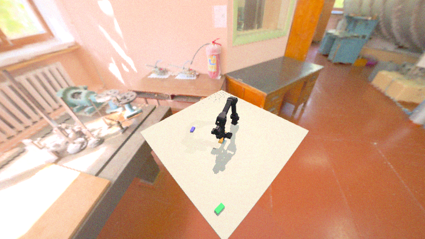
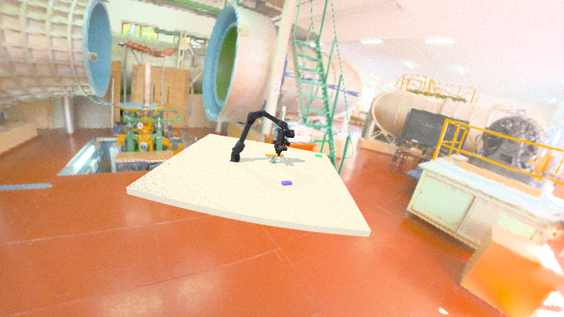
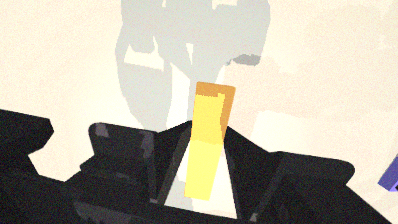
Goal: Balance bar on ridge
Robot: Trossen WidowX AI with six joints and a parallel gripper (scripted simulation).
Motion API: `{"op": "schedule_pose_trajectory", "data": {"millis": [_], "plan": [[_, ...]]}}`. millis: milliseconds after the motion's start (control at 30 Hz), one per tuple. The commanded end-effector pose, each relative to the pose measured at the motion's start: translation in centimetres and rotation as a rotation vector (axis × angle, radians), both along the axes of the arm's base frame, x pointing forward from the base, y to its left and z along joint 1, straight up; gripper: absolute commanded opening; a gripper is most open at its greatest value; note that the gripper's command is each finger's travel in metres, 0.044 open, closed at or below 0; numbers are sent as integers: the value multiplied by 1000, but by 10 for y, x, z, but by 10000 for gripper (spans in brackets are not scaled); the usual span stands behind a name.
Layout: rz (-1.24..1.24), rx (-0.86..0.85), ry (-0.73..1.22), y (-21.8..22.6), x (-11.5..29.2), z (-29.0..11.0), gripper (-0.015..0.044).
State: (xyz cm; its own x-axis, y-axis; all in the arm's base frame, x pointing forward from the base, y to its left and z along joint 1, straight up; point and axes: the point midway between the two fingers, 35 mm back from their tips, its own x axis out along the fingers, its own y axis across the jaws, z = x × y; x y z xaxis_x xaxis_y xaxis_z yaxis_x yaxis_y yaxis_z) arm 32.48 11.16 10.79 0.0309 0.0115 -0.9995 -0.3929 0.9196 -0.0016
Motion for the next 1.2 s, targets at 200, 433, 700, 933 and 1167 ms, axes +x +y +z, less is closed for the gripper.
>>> {"op": "schedule_pose_trajectory", "data": {"millis": [200, 433, 700, 933, 1167], "plan": [[0, 0, 0, 0, 0, 0, 168], [0, 0, 0, 0, 0, 0, 169], [0, 0, 0, 0, 0, 0, 171], [0, 0, 0, 0, 0, 0, 172], [0, 0, 0, 0, 0, 0, 185]]}}
